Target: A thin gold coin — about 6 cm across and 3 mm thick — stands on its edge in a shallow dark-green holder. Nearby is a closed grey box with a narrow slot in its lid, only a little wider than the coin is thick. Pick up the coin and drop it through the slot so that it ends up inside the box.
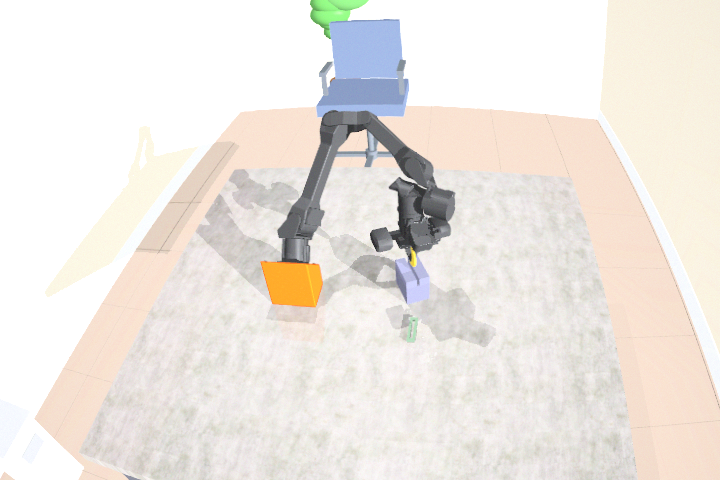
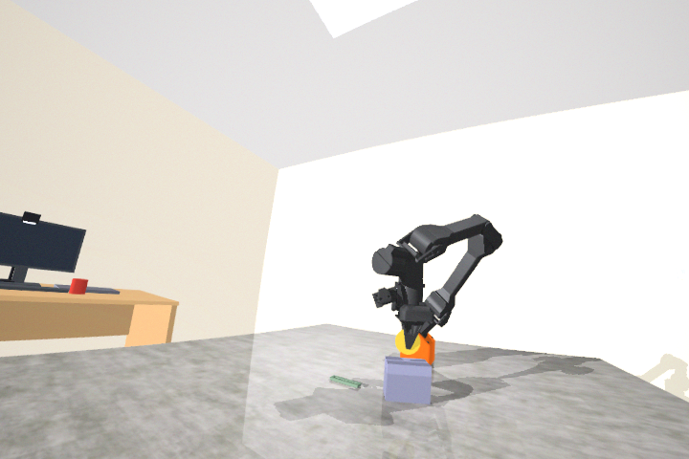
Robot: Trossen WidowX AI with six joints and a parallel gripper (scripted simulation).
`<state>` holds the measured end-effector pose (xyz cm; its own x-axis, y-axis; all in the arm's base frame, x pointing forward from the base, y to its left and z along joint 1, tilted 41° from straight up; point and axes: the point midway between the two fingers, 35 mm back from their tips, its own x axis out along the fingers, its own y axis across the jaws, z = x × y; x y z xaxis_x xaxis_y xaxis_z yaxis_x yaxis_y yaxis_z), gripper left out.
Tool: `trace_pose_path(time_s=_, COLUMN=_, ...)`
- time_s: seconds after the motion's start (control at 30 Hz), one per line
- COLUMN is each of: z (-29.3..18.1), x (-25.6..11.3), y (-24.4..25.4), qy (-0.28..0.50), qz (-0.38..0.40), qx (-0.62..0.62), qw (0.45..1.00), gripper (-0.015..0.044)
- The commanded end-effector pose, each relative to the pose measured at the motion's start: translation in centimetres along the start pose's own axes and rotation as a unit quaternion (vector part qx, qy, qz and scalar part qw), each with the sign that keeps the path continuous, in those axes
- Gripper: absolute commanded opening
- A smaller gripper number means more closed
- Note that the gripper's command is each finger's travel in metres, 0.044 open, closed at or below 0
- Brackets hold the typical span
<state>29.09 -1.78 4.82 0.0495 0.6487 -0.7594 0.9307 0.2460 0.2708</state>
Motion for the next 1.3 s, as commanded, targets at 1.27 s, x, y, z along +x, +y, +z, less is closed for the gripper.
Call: trace_pose_path(time_s=1.27, z=0.0, x=1.1, y=0.1, qy=-0.002, qz=0.001, qx=-0.001, qw=1.000, gripper=0.0161)
